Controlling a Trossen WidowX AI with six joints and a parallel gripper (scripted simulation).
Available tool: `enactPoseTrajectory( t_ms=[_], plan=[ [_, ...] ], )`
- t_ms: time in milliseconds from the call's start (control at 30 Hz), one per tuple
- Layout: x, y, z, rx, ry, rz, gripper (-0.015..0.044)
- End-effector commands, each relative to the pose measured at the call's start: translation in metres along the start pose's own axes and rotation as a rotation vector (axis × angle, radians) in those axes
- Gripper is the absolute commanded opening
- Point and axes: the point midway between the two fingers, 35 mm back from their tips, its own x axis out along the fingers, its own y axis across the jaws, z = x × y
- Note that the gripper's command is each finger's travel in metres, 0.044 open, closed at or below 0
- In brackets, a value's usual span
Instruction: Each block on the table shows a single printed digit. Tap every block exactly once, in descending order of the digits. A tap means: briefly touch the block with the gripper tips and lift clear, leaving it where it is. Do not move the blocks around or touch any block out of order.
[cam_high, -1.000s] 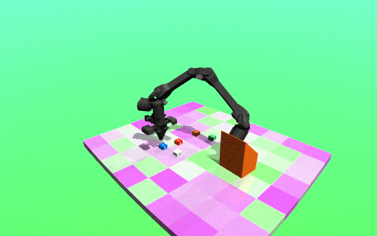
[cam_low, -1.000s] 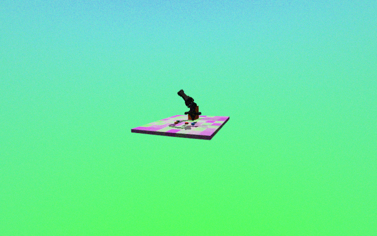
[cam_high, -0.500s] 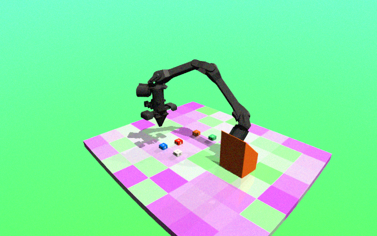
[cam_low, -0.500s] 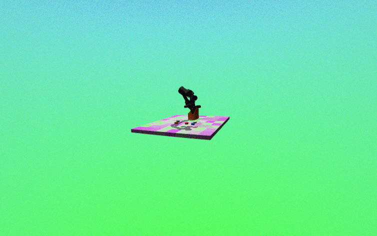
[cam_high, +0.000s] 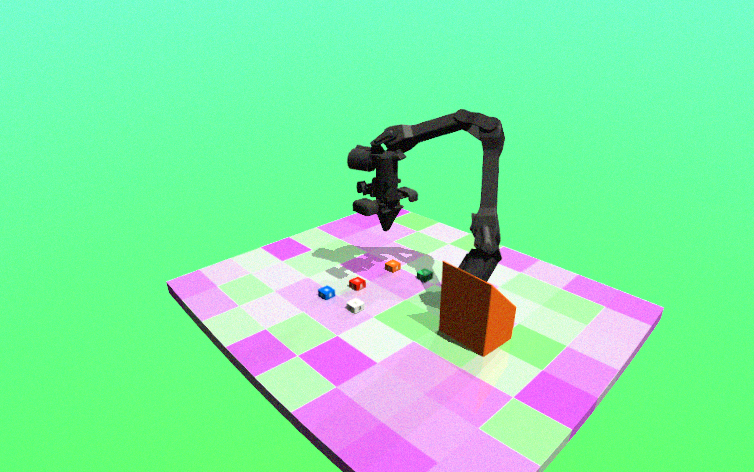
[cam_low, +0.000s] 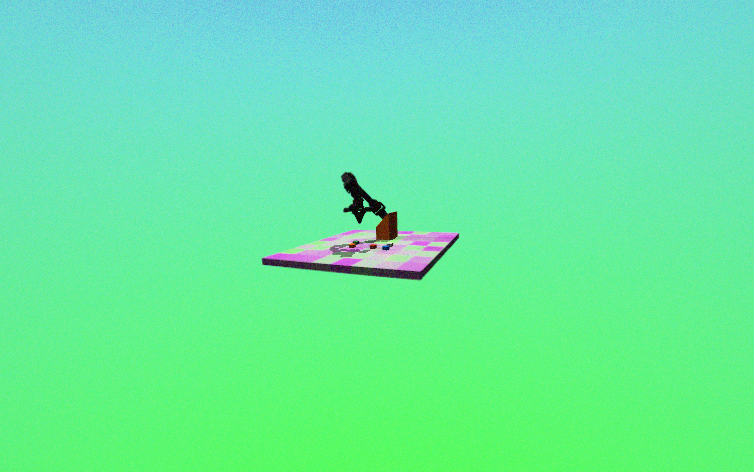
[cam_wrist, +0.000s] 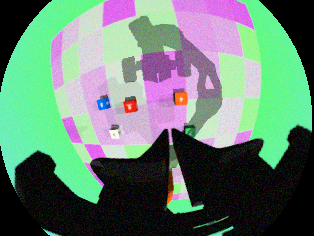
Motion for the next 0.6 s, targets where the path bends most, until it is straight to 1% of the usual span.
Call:
enactPoseTrajectory(
  t_ms=[0, 133, 333, 367, 500, 567],
  plan=[
    [0.007, -0.043, -0.038, -0.012, 0.011, -0.018, 0.002],
    [0.013, -0.071, -0.07, -0.011, 0.016, -0.03, 0.002],
    [0.016, -0.072, -0.072, -0.011, 0.016, -0.03, 0.002],
    [0.025, -0.072, -0.071, -0.011, 0.016, -0.029, 0.002],
    [0.085, -0.075, -0.072, -0.011, 0.016, -0.032, 0.002],
    [0.095, -0.076, -0.074, -0.011, 0.016, -0.035, 0.002]
  ],
)
